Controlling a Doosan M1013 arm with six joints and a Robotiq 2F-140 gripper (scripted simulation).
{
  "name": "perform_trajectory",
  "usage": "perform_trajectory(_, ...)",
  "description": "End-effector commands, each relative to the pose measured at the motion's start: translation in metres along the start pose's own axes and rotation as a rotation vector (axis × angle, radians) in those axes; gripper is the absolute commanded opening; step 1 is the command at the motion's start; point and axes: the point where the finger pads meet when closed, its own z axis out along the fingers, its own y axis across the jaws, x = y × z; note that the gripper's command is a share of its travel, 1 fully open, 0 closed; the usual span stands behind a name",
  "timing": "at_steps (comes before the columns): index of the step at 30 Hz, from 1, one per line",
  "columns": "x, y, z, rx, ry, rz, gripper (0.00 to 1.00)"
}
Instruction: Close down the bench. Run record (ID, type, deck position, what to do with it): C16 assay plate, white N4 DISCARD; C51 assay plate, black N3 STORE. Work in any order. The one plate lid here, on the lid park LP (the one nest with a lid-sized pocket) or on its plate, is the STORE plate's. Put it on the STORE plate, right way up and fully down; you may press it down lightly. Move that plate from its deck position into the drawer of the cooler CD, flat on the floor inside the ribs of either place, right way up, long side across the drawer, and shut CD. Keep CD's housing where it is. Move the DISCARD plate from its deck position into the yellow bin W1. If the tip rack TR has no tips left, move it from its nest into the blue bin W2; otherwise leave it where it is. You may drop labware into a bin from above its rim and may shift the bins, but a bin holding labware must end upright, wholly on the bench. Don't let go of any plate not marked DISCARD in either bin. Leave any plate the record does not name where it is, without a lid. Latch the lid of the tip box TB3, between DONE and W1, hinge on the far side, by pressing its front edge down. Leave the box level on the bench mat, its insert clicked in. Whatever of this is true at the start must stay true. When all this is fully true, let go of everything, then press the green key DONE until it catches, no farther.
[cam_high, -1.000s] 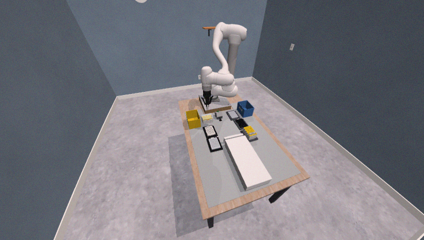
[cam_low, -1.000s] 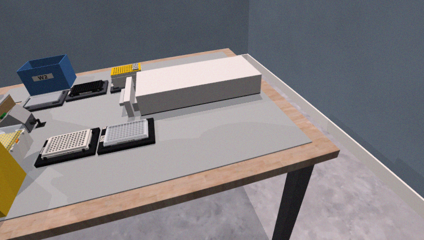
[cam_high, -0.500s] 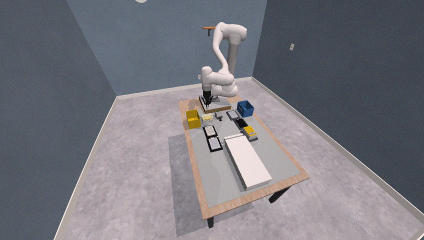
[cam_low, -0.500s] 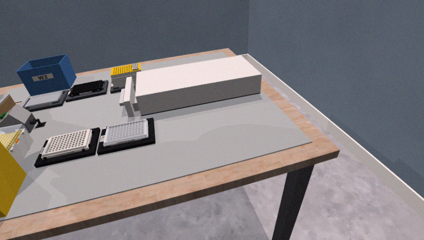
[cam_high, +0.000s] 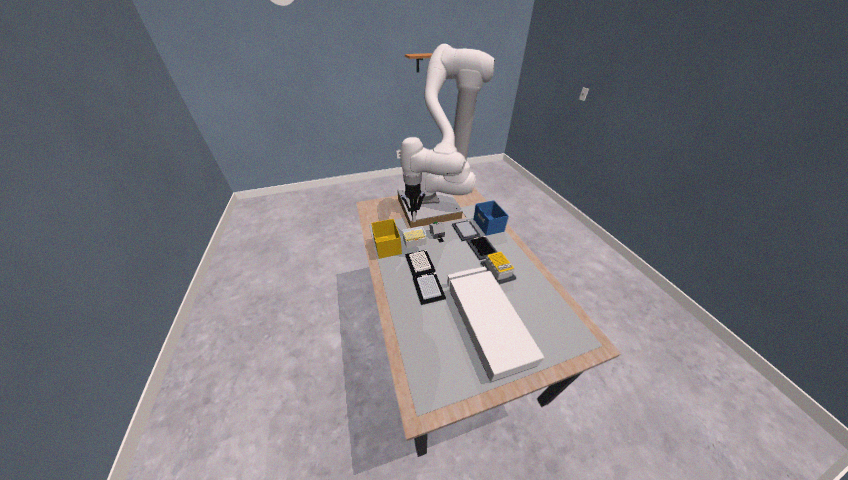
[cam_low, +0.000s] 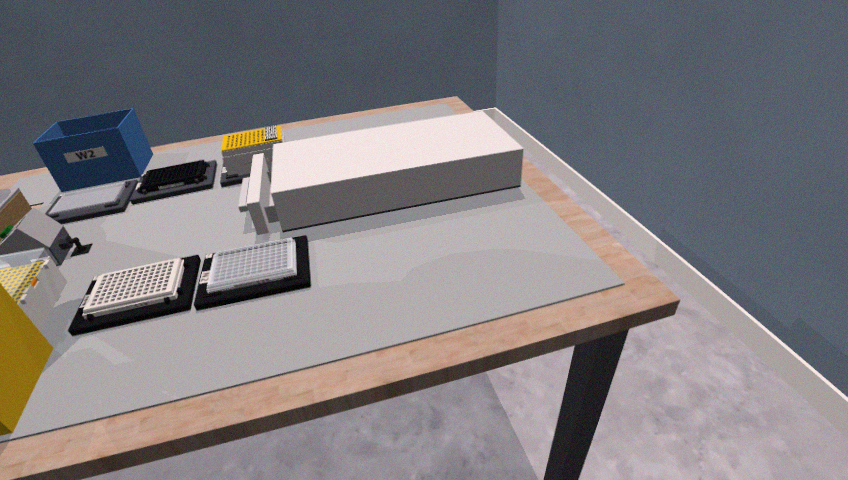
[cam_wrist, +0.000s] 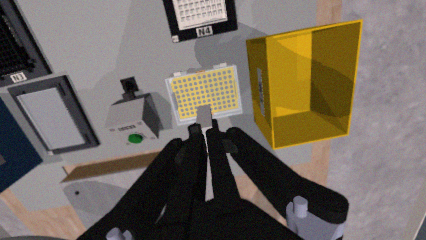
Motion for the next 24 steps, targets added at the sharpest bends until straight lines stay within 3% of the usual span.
perform_trajectory(1, -0.009, 0.000, 0.011, 0.000, 0.001, 0.000, 0.00)
perform_trajectory(9, -0.030, 0.000, 0.035, 0.000, 0.001, 0.000, 0.00)
perform_trajectory(24, -0.032, 0.000, 0.038, 0.000, 0.001, 0.000, 0.00)
